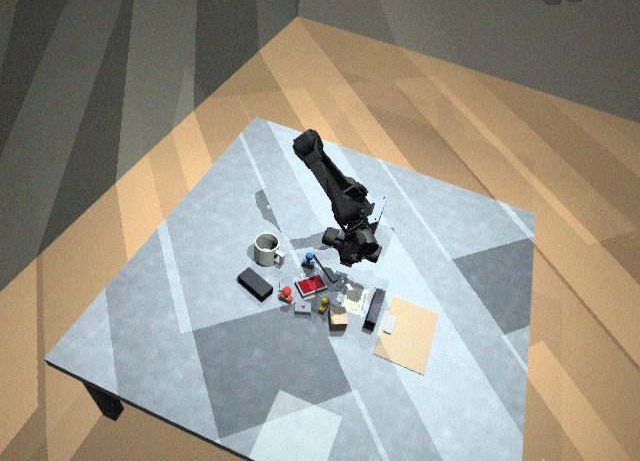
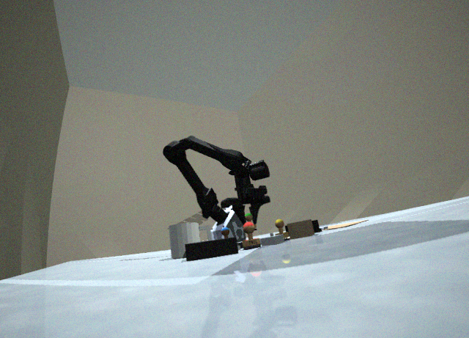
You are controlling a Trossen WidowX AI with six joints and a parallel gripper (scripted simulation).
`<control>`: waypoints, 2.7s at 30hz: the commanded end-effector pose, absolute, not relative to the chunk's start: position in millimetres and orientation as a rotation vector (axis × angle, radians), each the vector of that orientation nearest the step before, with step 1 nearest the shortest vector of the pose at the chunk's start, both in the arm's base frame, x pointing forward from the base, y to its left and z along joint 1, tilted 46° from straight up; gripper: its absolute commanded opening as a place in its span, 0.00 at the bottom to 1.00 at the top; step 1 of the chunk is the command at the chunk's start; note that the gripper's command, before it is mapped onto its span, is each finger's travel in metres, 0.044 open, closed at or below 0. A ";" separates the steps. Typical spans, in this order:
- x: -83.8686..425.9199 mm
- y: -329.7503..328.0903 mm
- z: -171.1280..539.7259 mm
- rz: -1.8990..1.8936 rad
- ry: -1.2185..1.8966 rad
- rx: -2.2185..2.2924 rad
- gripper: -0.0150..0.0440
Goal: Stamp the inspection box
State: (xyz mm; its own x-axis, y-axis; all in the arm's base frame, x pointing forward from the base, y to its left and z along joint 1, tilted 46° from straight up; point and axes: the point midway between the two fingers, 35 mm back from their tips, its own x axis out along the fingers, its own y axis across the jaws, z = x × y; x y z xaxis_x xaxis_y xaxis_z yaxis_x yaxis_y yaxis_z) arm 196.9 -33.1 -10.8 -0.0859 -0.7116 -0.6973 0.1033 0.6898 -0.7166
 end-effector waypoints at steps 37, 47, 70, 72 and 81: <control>198.1 -18.5 3.9 -0.736 1.512 -0.516 0.25; 197.8 -15.3 7.5 -0.737 1.512 -0.516 0.25; 285.5 -64.6 55.5 -0.733 1.506 -0.513 0.25; 292.7 -72.6 61.7 -0.737 1.506 -0.515 0.25; 300.9 -83.4 69.2 -0.742 1.505 -0.518 0.25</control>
